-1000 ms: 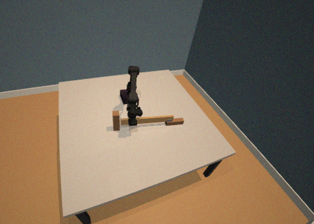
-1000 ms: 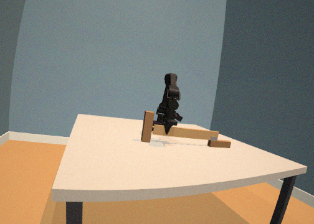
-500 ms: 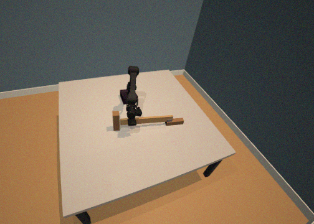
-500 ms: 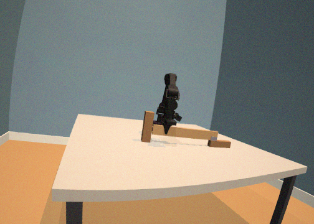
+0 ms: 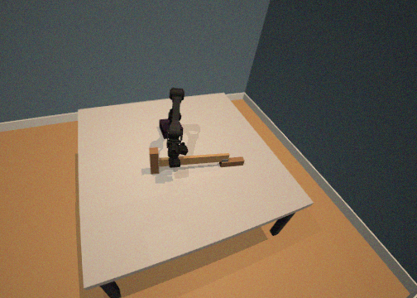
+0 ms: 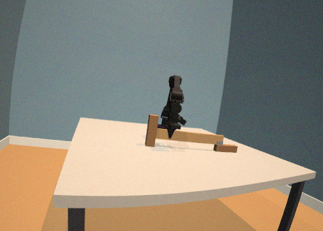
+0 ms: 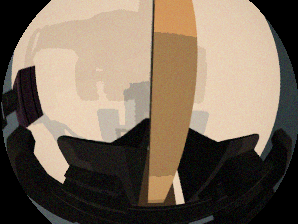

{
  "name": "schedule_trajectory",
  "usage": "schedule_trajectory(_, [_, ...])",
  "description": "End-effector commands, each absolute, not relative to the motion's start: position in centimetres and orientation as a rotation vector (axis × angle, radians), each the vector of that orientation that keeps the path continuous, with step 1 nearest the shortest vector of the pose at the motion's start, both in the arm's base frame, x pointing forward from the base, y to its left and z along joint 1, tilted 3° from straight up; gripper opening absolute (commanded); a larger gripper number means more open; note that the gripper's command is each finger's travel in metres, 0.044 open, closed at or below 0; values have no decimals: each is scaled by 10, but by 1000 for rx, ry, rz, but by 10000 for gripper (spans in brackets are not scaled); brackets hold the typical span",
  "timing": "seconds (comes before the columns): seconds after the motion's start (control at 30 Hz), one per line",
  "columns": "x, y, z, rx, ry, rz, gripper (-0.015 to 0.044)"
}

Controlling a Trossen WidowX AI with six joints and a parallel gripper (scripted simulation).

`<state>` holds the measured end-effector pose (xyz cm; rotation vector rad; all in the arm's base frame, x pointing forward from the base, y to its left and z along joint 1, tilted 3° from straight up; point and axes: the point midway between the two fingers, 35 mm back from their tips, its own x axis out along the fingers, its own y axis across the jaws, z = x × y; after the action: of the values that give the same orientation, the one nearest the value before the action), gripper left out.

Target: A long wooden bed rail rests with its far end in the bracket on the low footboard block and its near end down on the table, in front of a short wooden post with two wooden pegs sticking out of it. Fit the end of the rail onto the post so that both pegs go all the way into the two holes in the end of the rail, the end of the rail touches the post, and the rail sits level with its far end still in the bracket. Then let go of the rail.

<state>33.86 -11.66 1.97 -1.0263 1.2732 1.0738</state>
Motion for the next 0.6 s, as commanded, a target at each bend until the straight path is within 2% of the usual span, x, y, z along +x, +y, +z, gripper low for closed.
schedule_trajectory(0.0, [339, -119, 20, -1032, 1272, 1072, 0])
schedule_trajectory(0.37, [338, -123, 21, -1032, 1272, 1072, 0])
schedule_trajectory(0.57, [338, -120, 20, -1028, 1273, 1073, 157])
